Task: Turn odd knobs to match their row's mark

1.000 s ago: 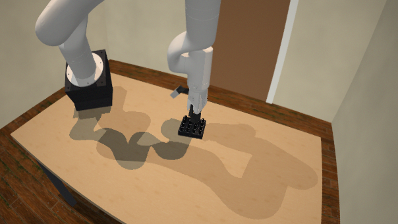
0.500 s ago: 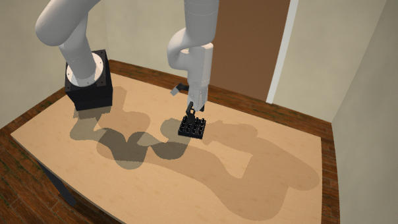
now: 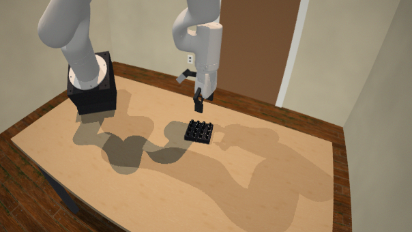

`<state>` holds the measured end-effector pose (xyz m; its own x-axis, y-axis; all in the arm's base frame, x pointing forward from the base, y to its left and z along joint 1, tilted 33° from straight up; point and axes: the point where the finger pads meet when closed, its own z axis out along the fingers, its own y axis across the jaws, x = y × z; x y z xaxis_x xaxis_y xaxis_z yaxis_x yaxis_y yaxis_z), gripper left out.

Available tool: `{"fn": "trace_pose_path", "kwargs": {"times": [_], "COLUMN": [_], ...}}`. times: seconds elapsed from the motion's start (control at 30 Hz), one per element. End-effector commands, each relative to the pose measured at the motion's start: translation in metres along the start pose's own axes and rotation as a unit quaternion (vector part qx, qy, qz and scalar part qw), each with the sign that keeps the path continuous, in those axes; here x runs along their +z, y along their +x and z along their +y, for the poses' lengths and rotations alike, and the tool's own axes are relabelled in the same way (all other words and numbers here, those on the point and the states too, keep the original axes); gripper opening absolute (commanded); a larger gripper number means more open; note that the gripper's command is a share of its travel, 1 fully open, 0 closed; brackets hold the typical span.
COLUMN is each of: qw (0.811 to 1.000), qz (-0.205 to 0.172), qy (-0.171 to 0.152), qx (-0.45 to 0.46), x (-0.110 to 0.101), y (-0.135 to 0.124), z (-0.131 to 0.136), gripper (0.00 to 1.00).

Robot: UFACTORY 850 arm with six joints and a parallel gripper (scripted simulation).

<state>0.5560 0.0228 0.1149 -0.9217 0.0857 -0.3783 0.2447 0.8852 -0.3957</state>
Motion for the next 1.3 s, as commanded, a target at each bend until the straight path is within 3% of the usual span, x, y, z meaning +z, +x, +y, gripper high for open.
{"fn": "trace_pose_path", "kwargs": {"times": [0.0, 1.27], "qw": [1.000, 1.000], "qz": [0.001, 0.001], "qy": [0.001, 0.001], "qx": [0.000, 0.000], "x": [-0.0230, -0.0269], "y": [-0.0005, -0.0006], "z": [-0.0005, -0.0005], "gripper": [1.00, 1.00]}}
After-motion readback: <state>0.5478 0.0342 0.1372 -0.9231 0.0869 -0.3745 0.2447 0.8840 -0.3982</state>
